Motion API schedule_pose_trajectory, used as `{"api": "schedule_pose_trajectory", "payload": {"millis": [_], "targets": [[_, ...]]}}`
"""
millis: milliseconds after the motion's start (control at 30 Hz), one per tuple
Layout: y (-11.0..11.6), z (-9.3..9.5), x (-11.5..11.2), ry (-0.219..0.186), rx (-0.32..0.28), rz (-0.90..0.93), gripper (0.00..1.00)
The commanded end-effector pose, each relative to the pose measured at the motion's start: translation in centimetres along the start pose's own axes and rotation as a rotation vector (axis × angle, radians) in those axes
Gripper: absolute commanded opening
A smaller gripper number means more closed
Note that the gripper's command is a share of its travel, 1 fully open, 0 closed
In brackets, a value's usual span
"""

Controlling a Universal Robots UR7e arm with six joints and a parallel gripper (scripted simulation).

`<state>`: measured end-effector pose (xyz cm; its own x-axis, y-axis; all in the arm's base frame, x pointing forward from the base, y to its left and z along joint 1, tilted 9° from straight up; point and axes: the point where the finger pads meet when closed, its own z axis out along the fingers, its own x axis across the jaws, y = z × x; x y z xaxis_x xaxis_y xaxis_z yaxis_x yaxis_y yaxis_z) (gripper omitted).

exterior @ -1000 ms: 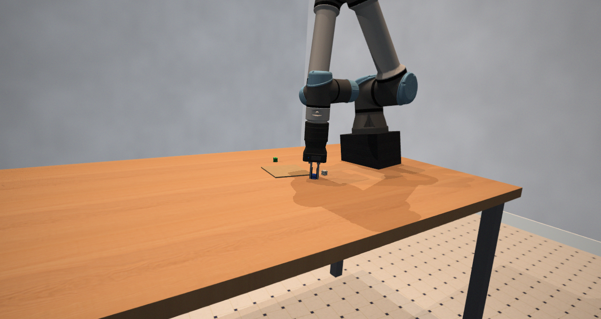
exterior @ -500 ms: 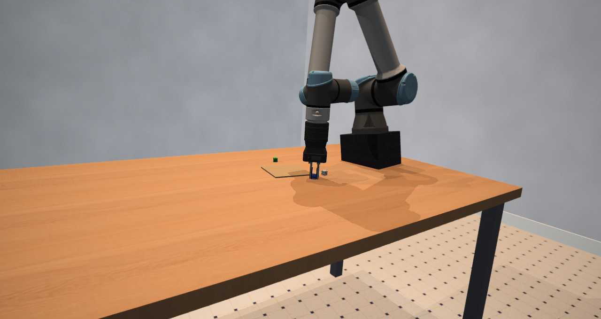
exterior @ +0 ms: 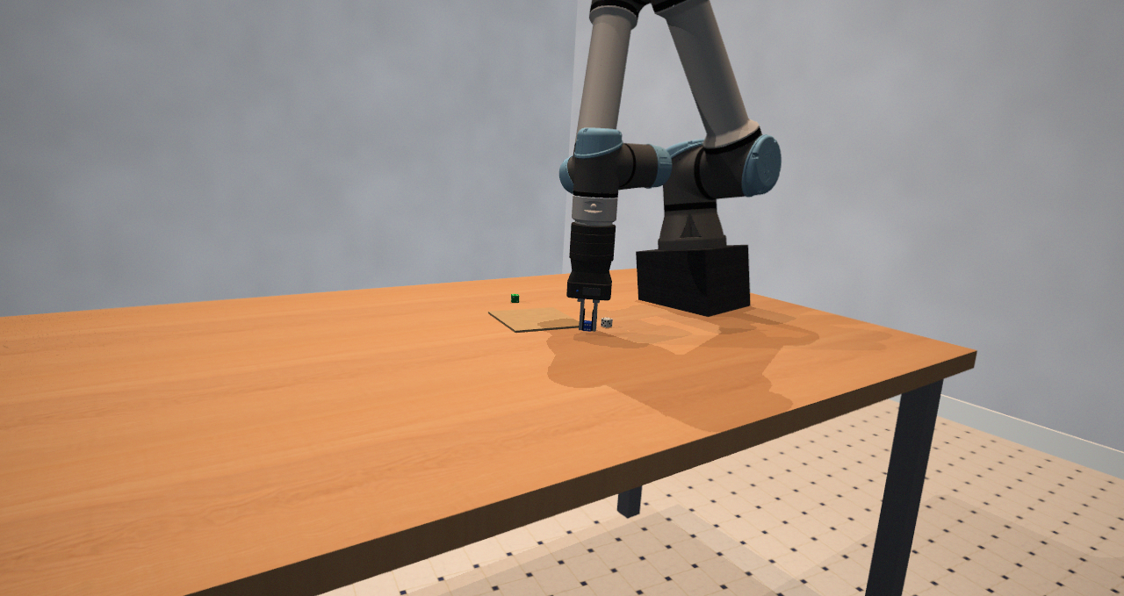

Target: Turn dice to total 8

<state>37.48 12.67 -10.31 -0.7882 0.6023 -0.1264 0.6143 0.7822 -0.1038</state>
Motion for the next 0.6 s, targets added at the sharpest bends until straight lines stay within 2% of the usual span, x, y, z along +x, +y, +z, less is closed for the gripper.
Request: {"api": "schedule_pose_trajectory", "payload": {"millis": [0, 200, 267, 567], "targets": [[0.1, -1.4, -0.1, -0.002, -0.002, 0.000, 0.34], [0.0, -4.1, 0.0, -0.002, -0.002, 0.000, 0.34], [0.0, -4.1, 0.0, -0.002, -0.002, 0.000, 0.34], [0.0, -8.0, 0.0, -0.002, -0.002, 0.000, 0.34]]}}
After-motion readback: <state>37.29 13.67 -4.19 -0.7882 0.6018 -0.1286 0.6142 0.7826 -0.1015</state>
